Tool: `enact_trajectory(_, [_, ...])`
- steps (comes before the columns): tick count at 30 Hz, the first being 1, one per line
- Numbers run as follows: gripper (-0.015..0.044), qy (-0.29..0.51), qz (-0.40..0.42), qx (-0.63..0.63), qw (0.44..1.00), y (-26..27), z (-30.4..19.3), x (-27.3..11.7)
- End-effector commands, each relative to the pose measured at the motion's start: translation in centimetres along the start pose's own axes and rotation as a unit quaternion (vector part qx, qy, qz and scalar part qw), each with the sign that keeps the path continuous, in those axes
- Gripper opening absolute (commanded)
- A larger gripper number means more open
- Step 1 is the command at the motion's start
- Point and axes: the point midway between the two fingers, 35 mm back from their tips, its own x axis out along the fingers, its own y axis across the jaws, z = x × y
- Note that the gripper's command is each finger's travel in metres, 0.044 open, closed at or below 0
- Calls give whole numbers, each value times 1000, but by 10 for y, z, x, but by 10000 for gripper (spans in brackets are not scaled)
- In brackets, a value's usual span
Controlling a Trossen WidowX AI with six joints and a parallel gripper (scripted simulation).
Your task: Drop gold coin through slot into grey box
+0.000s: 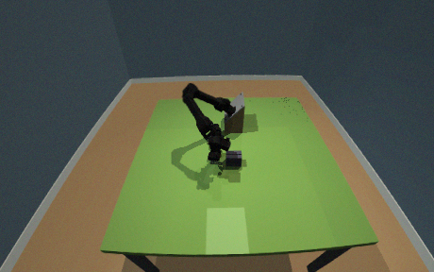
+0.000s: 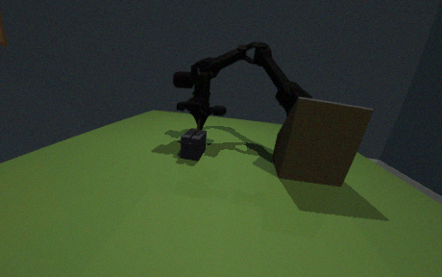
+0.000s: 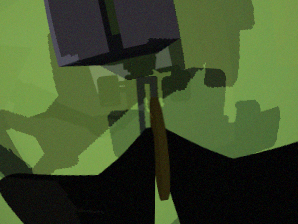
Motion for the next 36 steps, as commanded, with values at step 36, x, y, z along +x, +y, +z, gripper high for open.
enact_trajectory(36, [0,0,-4,-69,998,3,15,-48])
